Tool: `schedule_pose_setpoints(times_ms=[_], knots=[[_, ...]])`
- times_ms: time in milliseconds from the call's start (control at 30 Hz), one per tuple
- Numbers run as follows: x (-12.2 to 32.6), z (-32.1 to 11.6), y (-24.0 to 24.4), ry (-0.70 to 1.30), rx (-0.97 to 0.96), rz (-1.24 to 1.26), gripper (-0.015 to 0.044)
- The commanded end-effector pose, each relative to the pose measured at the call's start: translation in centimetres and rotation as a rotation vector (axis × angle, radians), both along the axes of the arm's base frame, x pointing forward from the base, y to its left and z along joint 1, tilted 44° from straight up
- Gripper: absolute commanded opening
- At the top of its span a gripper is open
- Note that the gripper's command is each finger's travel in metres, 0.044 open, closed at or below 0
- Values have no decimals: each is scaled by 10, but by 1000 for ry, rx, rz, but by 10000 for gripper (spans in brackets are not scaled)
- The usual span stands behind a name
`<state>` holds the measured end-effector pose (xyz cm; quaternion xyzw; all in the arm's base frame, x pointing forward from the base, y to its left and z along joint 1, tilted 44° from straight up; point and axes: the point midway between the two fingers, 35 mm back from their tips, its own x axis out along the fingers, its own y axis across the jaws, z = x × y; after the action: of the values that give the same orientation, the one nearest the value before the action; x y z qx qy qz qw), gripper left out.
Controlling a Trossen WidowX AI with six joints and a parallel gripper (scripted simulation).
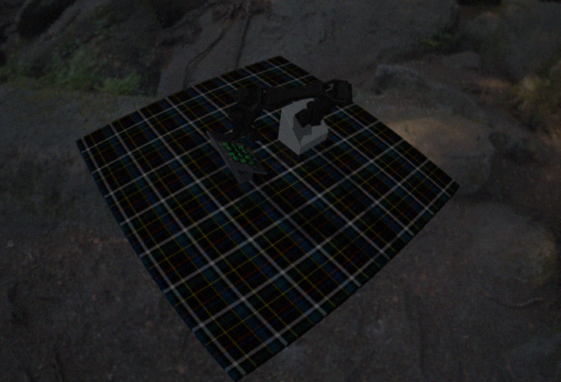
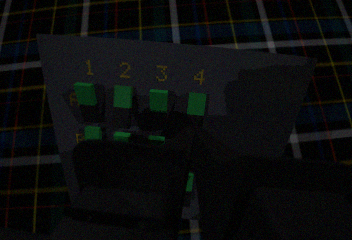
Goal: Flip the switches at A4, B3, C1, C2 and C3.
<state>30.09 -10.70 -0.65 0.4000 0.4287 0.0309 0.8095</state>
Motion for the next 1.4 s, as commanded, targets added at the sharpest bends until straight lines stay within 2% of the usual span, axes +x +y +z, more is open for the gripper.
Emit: schedule_pose_setpoints(times_ms=[0, 1367], knots=[[1, -6, 3, 10, 6, -3, 0], [7, -12, 7, 10, 6, -3, 0]])
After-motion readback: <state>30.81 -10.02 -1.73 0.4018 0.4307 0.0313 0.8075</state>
